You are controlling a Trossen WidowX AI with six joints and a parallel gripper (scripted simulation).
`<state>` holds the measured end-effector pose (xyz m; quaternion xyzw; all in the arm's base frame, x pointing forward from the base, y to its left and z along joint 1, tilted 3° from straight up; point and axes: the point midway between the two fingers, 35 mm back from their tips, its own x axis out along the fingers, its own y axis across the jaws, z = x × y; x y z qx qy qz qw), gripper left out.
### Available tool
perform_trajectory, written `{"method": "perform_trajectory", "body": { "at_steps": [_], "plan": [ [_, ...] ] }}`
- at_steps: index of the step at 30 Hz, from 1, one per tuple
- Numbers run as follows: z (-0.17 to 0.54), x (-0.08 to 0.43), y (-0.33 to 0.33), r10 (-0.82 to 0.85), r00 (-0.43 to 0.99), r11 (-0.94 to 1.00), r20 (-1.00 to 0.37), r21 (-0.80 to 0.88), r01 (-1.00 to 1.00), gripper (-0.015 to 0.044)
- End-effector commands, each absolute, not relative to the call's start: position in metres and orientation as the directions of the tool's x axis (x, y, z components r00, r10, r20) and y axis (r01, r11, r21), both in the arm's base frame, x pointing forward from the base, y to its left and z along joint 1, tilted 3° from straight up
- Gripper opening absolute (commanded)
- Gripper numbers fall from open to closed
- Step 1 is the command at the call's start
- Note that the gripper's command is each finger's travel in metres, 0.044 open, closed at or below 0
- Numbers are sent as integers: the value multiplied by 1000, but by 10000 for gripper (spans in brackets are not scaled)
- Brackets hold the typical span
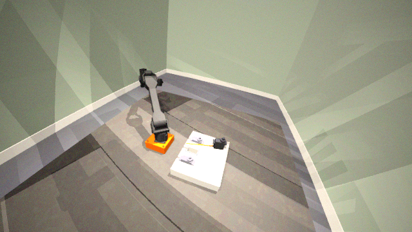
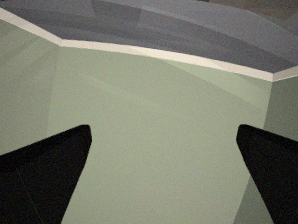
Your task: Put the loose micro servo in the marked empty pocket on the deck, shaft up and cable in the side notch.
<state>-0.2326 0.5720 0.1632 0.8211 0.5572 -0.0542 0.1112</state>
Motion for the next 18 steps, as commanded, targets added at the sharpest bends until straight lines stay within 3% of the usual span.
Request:
{"method": "perform_trajectory", "body": {
  "at_steps": [1,18],
  "plan": [
    [163,-232,572,903,374,-355,-213,122,927,426],
    [163,-149,590,851,445,-467,-277,-12,884,440]
  ]
}}
